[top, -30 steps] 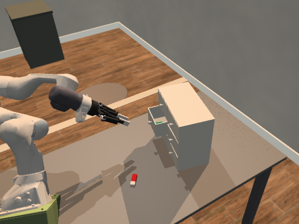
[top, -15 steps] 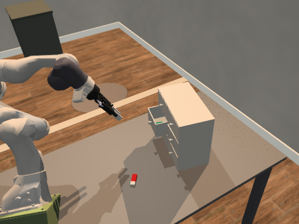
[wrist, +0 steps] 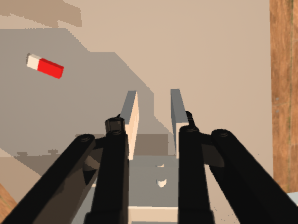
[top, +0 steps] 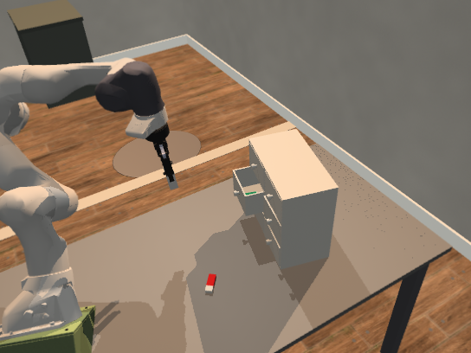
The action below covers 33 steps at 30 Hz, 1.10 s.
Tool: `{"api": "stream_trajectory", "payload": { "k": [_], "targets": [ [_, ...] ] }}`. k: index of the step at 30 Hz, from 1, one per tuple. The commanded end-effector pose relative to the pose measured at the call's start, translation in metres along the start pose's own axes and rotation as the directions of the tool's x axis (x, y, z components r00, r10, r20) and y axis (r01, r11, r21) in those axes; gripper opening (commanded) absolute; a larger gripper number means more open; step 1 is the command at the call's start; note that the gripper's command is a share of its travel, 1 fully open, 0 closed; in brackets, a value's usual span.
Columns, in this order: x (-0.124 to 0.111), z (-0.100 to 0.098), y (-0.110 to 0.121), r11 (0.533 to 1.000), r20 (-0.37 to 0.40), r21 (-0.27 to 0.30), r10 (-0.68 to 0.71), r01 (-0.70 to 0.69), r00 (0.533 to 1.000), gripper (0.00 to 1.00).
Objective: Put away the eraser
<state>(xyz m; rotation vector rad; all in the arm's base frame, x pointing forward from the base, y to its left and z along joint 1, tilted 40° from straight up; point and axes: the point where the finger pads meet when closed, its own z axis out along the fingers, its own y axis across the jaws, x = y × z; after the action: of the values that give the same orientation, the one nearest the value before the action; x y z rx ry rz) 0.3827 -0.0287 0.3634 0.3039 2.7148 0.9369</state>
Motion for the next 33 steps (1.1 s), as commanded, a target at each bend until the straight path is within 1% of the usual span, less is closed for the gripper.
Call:
{"api": "stream_trajectory", "payload": {
  "k": [1, 5, 27, 28, 33],
  "targets": [
    [0.0178, 0.0023, 0.0064, 0.999, -0.086, -0.017, 0.034, -0.036, 0.996, 0.2],
    [0.0187, 0.0011, 0.0063, 0.999, -0.096, -0.017, 0.034, -0.036, 0.995, 0.2],
    [0.0187, 0.0011, 0.0063, 0.999, -0.096, -0.017, 0.034, -0.036, 0.995, 0.2],
    [0.0182, 0.0012, 0.0063, 0.999, -0.092, -0.018, 0.028, -0.03, 0.995, 1.0],
    [0.0182, 0.0012, 0.0063, 0.999, -0.092, -0.018, 0.028, -0.03, 0.995, 1.0]
  ]
}}
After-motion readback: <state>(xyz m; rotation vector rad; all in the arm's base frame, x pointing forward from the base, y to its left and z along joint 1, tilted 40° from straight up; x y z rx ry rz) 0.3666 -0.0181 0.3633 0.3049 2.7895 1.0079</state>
